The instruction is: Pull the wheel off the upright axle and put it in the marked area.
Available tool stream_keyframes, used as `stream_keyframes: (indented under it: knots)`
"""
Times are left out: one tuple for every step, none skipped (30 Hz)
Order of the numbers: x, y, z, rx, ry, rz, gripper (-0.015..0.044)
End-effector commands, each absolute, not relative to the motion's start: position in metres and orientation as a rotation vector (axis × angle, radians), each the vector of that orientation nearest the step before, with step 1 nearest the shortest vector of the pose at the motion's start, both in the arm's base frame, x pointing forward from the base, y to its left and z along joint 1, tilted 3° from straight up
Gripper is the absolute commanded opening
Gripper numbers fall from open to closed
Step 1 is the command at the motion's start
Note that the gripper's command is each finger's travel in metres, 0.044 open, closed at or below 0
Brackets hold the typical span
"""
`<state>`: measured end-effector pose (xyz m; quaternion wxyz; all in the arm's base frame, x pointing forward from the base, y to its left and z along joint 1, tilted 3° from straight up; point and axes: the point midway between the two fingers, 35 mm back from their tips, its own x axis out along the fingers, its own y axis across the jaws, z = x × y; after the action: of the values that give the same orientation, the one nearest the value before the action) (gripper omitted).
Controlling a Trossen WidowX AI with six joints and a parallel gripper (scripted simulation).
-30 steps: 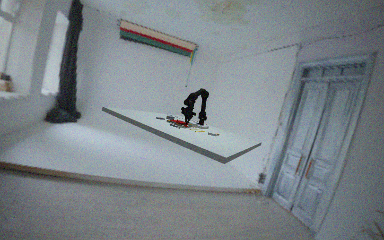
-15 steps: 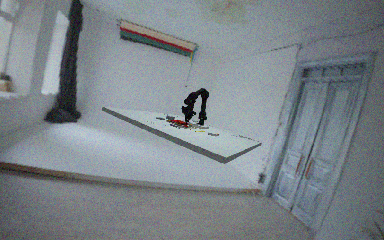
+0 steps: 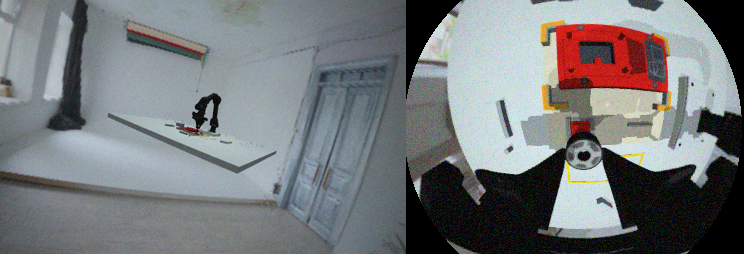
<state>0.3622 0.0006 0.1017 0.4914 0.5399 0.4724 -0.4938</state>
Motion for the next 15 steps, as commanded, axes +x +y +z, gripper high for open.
stream_keyframes:
  knots:
    - [0.364, 0.0, 0.107, 1.317, 1.134, -1.194, 0.0]
    - [0.364, 0.0, 0.107, 1.317, 1.134, -1.194, 0.0]
    - [0.364, 0.0, 0.107, 1.317, 1.134, -1.194, 0.0]
    - [0.363, 0.0, 0.107, 1.317, 1.134, -1.194, 0.0]
    - [0.363, 0.0, 0.108, 1.317, 1.134, -1.194, 0.0]
    - [0.363, 0.0, 0.11, 1.317, 1.134, -1.194, 0.0]
    - [0.363, 0.0, 0.112, 1.317, 1.134, -1.194, 0.0]
    - [0.363, 0.0, 0.115, 1.317, 1.134, -1.194, 0.0]
    - [0.362, 0.0, 0.118, 1.317, 1.134, -1.195, 0.0]
    - [0.362, 0.0, 0.122, 1.317, 1.134, -1.195, 0.0]
    - [0.361, 0.0, 0.126, 1.317, 1.134, -1.195, 0.0]
    - [0.36, 0.0, 0.13, 1.317, 1.134, -1.195, 0.0]
    - [0.359, 0.0, 0.134, 1.317, 1.135, -1.195, 0.0]
    - [0.358, 0.0, 0.138, 1.317, 1.135, -1.195, 0.0]
    - [0.357, 0.0, 0.14, 1.317, 1.135, -1.195, 0.0]
